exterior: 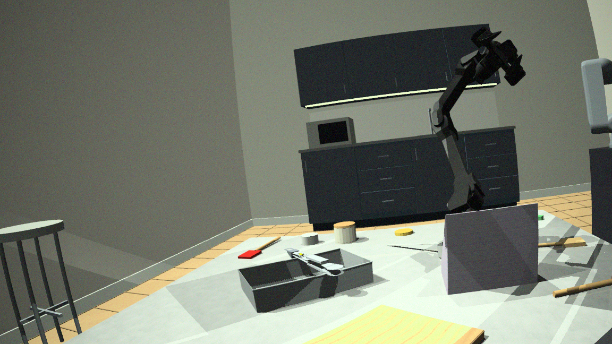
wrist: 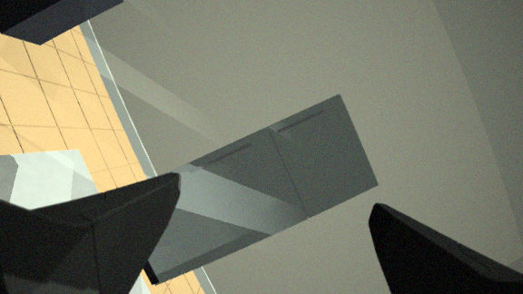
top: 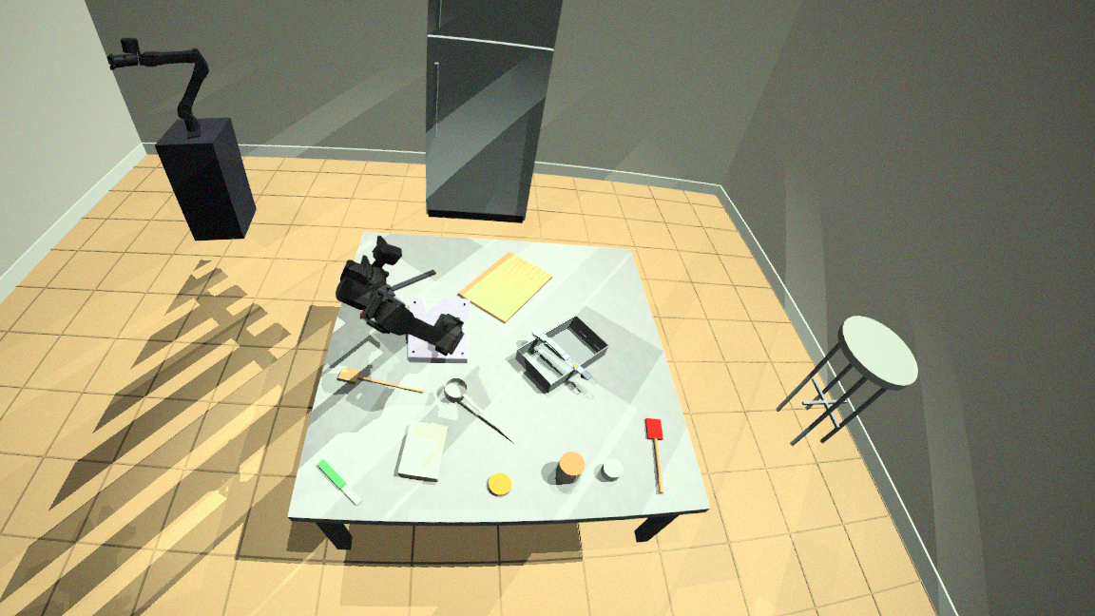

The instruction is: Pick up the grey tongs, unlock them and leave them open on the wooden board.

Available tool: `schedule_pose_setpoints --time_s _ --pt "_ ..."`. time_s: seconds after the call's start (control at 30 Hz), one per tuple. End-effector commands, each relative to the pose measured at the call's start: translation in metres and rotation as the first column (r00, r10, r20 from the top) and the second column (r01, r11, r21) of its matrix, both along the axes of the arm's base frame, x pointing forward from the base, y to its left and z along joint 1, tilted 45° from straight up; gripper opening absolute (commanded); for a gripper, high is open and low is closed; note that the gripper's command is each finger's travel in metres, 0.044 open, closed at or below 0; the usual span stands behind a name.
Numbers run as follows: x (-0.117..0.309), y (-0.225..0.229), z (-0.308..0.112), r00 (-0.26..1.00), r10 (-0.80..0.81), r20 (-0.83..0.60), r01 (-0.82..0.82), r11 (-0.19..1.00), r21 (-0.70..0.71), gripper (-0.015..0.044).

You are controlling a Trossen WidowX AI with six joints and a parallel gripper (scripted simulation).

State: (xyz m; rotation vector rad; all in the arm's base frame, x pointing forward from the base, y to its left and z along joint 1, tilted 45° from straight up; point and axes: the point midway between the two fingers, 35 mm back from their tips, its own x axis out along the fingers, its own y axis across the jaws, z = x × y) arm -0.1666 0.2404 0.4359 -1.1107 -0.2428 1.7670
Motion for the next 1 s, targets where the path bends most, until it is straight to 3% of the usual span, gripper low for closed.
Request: schedule_pose_setpoints --time_s 0.0,0.17,0.5,0.83,0.97 --pt "0.001 0.002 -0.001 1.000 -0.009 -0.002 0.009 1.000 -0.001 0.0374" --pt "0.018 0.023 -0.009 0.994 -0.112 -0.019 0.112 0.994 -0.013 0.0260" --pt "0.120 0.094 -0.050 0.815 -0.563 -0.140 0.557 0.827 -0.077 0.0260" --pt "0.216 0.103 -0.080 0.613 -0.784 -0.103 0.778 0.621 -0.099 0.0260" --pt "0.269 0.104 -0.099 0.440 -0.884 -0.156 0.880 0.459 -0.123 0.0260"
